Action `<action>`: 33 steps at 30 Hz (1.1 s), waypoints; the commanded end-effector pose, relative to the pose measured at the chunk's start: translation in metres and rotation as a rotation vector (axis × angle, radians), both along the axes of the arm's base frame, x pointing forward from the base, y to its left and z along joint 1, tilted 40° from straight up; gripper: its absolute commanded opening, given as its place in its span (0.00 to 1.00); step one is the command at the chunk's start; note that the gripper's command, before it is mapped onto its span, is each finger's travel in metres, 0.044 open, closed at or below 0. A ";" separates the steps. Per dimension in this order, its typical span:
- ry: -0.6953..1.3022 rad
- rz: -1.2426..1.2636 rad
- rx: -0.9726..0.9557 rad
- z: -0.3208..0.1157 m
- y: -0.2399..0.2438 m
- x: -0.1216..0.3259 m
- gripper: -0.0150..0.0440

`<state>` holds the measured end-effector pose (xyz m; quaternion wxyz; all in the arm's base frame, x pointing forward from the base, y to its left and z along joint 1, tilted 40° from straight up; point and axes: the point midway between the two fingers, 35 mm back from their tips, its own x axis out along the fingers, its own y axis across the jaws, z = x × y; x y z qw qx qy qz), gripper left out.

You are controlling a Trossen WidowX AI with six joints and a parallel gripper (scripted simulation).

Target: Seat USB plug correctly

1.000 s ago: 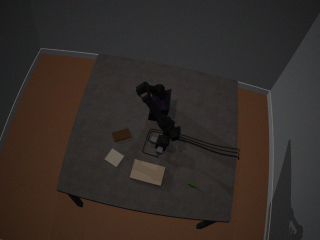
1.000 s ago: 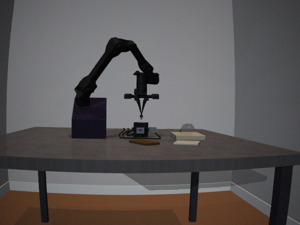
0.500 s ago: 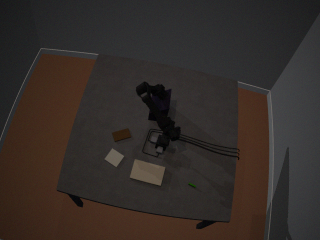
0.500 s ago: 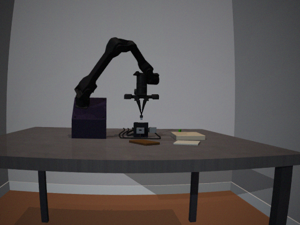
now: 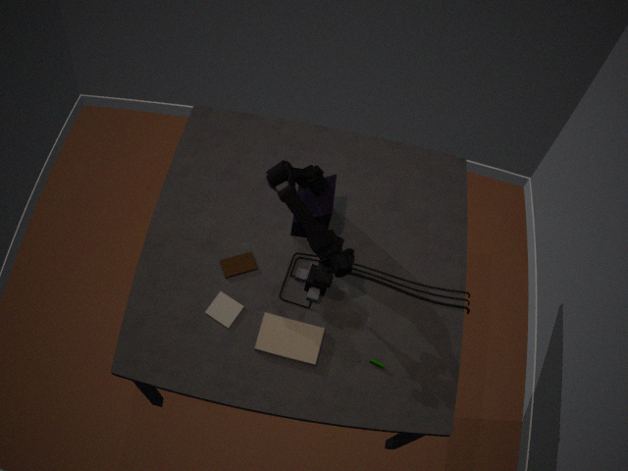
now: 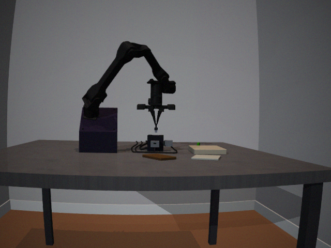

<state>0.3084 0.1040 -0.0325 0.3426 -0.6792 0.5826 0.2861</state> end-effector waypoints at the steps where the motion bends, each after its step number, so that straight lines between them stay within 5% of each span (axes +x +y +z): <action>1: 0.004 0.002 0.004 -0.001 0.000 0.000 0.25; 33: -0.001 -0.005 0.021 -0.005 -0.002 0.000 0.25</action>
